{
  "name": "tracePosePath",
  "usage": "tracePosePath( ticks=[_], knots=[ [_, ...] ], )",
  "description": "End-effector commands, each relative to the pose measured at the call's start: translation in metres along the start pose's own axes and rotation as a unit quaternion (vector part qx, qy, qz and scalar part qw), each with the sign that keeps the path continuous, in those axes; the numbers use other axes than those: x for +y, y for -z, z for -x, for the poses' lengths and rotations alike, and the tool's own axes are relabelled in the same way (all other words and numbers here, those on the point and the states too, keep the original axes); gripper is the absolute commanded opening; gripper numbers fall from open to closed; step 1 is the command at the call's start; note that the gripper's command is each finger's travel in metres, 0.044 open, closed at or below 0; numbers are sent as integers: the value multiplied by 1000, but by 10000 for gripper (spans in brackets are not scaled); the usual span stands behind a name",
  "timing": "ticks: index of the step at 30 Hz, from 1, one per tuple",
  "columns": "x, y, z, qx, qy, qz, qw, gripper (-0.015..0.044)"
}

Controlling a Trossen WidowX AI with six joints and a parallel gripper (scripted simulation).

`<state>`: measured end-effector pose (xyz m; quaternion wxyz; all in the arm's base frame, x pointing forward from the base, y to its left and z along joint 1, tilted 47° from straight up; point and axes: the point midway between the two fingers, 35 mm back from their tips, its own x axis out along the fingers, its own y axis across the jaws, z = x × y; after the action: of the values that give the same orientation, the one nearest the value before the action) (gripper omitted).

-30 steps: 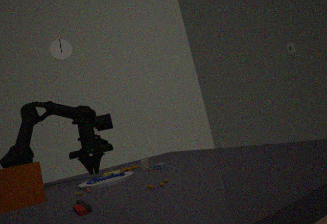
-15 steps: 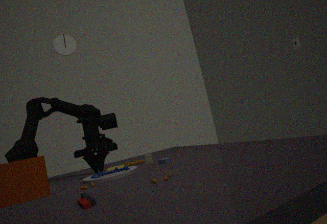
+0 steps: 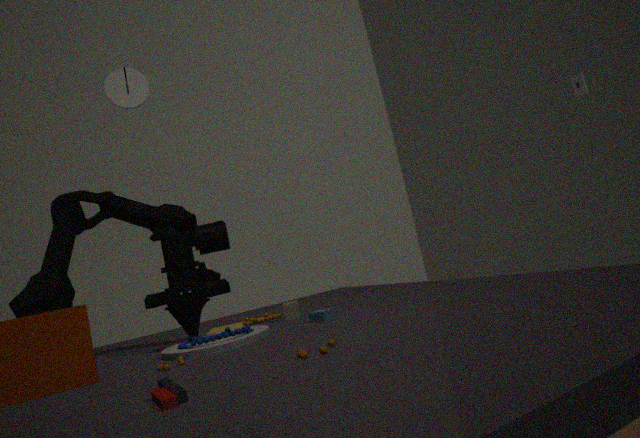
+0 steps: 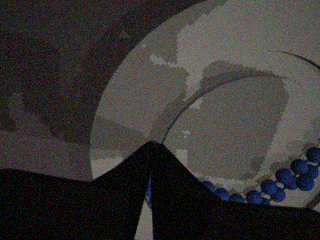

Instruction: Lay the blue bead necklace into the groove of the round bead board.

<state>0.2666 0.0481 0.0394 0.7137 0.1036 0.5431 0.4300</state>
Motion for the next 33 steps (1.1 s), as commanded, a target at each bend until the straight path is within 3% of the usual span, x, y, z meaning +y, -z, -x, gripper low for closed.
tracePosePath(
  ticks=[1,24,33],
  knots=[
    [0,0,0,1,1,1,1000,0],
    [2,-2,-3,0,-1,-2,1000,0],
    [2,-2,0,1,1,1,1000,236]
  ],
)
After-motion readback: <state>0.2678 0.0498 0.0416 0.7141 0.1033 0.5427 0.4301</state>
